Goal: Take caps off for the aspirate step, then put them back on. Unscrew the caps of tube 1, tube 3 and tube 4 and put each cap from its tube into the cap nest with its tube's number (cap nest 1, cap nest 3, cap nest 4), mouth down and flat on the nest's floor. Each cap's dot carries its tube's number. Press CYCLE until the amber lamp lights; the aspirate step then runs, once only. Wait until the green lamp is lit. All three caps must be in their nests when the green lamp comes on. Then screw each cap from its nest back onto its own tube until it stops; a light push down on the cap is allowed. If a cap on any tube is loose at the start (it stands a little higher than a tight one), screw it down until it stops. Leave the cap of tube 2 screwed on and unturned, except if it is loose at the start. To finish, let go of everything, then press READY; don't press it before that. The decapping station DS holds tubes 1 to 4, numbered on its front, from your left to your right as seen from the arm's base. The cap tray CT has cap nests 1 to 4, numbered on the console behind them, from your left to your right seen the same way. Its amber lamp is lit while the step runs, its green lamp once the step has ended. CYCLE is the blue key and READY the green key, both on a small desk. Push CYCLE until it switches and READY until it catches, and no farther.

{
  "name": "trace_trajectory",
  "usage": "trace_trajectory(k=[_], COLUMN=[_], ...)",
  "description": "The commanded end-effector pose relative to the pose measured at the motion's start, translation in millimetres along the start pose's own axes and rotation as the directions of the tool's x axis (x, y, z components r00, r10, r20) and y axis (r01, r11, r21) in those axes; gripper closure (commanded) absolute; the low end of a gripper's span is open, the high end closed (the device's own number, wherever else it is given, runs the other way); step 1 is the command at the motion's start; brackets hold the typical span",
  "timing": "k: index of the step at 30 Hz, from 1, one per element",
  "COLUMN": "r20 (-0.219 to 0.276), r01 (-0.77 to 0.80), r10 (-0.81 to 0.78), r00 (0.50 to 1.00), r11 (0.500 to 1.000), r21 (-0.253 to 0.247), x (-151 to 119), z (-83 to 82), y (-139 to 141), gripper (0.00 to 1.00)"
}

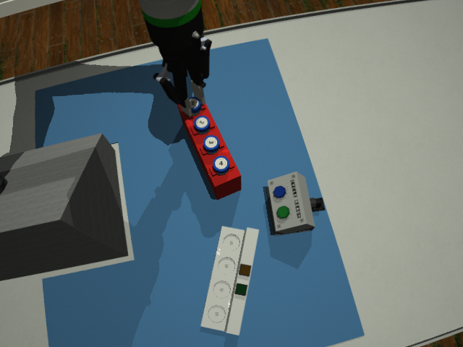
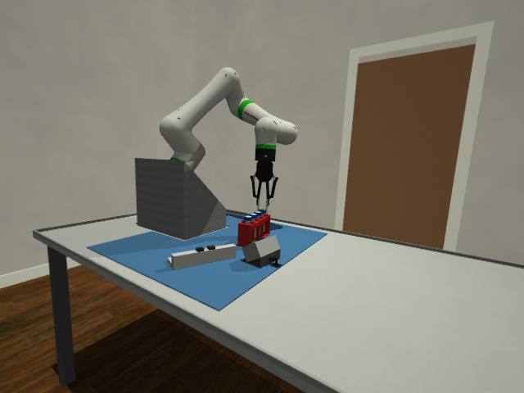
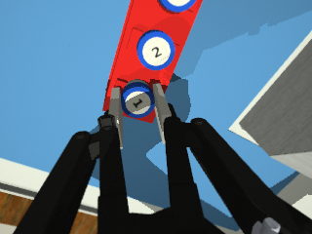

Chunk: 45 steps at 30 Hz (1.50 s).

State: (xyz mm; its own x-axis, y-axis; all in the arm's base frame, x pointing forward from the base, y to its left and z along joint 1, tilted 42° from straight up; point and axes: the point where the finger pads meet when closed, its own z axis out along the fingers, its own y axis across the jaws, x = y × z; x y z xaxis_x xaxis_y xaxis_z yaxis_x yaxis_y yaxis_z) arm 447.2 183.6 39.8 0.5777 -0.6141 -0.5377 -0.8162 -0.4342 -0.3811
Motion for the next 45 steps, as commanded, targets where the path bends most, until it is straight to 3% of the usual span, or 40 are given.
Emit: trace_trajectory(k=[1, 4, 5, 17, 20, 24, 27, 29, 31, 32, 33, 34, 35, 36, 37, 38, 40, 45], r20=[0.016, 0.016, 0.016, 0.016, 0.019, 0.020, 0.021, 0.021, 0.022, 0.022, 0.022, 0.022, 0.022, 0.022, 0.021, 0.021, 0.021, 0.021], r01=[0.106, 0.106, 0.106, 0.106, -0.144, -0.225, -0.384, -0.384, -0.532, -0.532, -0.600, -0.600, -0.665, -0.665, -0.725, -0.725, -0.807, -0.808], r10=[-0.106, -0.106, -0.106, -0.106, 0.143, 0.225, 0.384, 0.384, 0.532, 0.532, 0.600, 0.600, 0.665, 0.665, 0.725, 0.725, 0.807, 0.808], r00=[0.994, 0.994, 0.994, 0.994, 0.989, 0.974, 0.923, 0.923, 0.847, 0.847, 0.800, 0.800, 0.747, 0.747, 0.689, 0.689, 0.590, 0.589], r11=[0.994, 0.994, 0.994, 0.994, 0.990, 0.974, 0.923, 0.923, 0.847, 0.847, 0.800, 0.800, 0.747, 0.747, 0.689, 0.689, 0.590, 0.589], r21=[0.015, 0.015, 0.015, 0.015, 0.011, 0.009, 0.006, 0.006, 0.002, 0.002, 0.000, 0.000, -0.001, -0.001, -0.003, -0.003, -0.006, -0.006], x=[0.4, 0.4, 0.4, 0.4, 0.4, 0.4, 0.4, 0.4, 0.4, 0.4, 0.4, 0.4, 0.4, 0.4, 0.4, 0.4, 0.4, 0.4], z=[-0.1, -0.1, -0.1, -0.1, -0.1, -0.1, -0.1, -0.1, -0.1, -0.1, -0.1, -0.1, -0.1, -0.1, -0.1, -0.1, -0.1, -0.1], y=[0.4, 0.4, 0.4, 0.4, 0.4, 0.4, 0.4, 0.4, 0.4, 0.4, 0.4, 0.4, 0.4, 0.4, 0.4, 0.4, 0.3, 0.3], gripper=[1.00, 1.00, 0.65, 0.65, 0.65, 0.65, 0.65, 0.65, 0.65, 0.65, 0.65, 0.65, 0.65, 0.65, 0.65, 0.65, 0.65, 0.65])
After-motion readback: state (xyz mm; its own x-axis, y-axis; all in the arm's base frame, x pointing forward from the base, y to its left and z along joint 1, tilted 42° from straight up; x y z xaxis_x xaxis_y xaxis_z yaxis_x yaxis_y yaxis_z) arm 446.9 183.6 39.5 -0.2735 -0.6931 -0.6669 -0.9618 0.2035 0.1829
